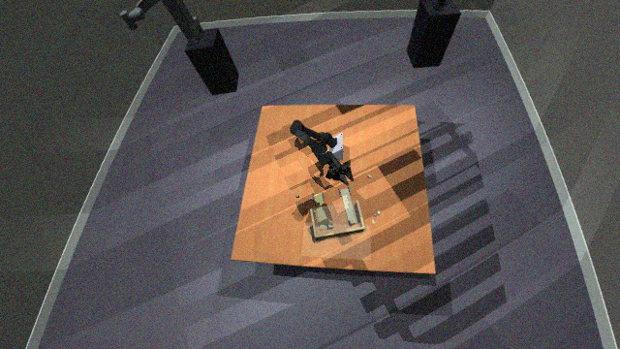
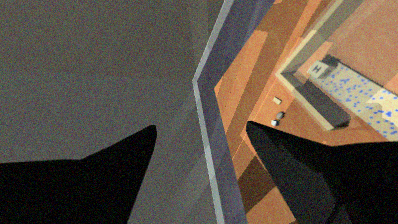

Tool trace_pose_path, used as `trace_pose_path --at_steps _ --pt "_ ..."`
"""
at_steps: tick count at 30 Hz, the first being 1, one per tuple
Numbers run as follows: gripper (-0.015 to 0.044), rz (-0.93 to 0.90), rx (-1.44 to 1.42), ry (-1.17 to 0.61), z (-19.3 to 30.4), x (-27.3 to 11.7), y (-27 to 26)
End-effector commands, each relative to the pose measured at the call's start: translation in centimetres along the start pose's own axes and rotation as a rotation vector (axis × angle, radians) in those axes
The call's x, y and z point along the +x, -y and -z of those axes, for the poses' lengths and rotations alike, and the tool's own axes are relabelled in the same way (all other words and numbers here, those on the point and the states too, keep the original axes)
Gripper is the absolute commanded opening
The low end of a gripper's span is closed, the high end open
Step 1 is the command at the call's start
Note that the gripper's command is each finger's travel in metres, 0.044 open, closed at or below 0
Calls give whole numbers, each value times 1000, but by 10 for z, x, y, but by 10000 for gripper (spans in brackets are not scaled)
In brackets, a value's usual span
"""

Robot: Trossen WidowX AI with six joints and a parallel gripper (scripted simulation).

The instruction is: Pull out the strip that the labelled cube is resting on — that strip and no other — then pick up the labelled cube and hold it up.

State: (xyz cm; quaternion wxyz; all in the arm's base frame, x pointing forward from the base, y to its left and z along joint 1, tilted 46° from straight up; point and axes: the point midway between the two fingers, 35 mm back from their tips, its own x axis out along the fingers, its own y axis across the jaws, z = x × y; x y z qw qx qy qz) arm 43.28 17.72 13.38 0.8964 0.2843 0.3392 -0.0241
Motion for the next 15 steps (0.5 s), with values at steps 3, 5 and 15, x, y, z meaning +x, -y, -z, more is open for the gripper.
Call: trace_pose_path --at_steps 3,5,15 --pt "400 339 -572 172 15 -31 88" --pt "400 416 -681 187 18 -39 105" --pt "400 739 -1083 185 27 -80 168"
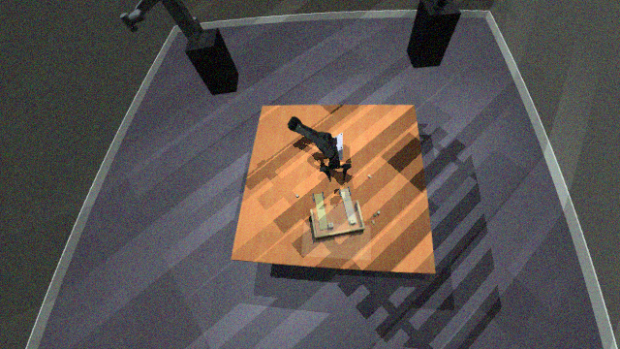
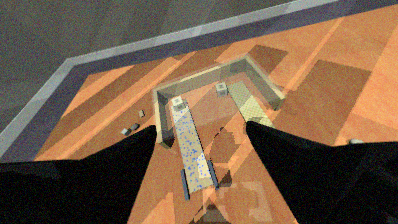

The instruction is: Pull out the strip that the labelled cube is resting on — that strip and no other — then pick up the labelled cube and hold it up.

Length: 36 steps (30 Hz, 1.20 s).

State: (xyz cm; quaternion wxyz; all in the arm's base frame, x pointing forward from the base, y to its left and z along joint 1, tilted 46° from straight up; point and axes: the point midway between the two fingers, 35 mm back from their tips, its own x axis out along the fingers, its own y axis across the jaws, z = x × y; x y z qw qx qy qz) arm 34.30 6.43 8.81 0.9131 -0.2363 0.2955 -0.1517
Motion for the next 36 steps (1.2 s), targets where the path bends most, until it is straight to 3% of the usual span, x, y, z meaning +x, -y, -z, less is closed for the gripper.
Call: trace_pose_path --at_steps 1,17,20,32,36 --pt "400 128 -204 -15 28 -9 23" --pt "400 128 -204 -15 28 -9 23" --pt "321 116 -223 -75 29 1 16" --pt "6 72 -316 -641 67 76 -17" --pt "0 87 -326 -851 89 91 -20"
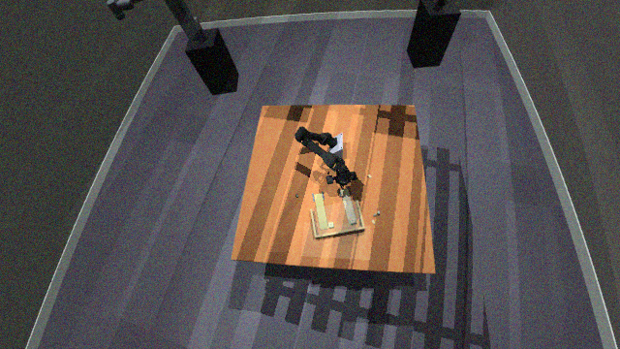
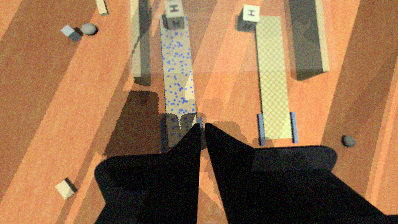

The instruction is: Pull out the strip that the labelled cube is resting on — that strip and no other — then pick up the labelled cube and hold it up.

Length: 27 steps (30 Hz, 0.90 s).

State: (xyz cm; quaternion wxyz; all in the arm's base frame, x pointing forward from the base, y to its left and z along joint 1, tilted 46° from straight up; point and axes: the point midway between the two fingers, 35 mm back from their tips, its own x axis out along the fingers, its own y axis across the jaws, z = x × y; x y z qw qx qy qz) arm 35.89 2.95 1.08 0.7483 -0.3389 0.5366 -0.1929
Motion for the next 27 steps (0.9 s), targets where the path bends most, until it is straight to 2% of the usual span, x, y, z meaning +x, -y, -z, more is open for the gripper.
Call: trace_pose_path --at_steps 1,5,27 --pt "0 -32 -30 -367 13 44 -18" --pt "0 -31 -36 -447 19 50 -28" --pt "0 -32 -36 -447 26 67 -27"
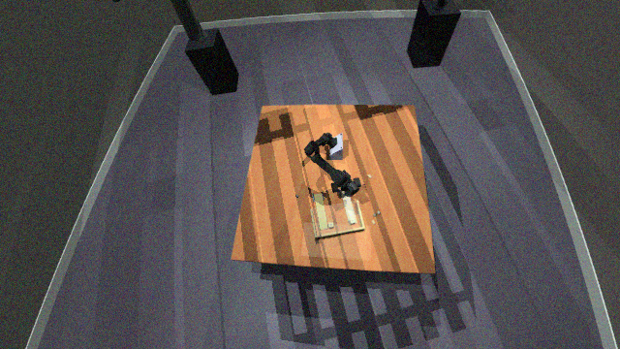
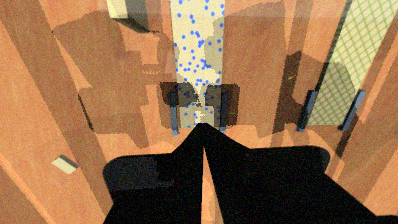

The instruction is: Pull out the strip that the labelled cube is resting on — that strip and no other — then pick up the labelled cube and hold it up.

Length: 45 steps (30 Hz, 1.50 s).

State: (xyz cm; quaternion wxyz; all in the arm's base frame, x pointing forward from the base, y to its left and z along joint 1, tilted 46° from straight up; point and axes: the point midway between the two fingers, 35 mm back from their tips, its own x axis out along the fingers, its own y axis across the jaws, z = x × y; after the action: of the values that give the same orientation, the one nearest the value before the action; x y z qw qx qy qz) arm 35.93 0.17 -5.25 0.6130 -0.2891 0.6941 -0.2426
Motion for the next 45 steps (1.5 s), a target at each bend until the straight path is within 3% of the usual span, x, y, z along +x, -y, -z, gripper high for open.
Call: trace_pose_path --at_steps 1,31,45 --pt "0 4 -10 -10 2 10 -1" --pt "0 8 -10 -11 6 59 3" --pt "0 8 -10 -11 6 60 3"
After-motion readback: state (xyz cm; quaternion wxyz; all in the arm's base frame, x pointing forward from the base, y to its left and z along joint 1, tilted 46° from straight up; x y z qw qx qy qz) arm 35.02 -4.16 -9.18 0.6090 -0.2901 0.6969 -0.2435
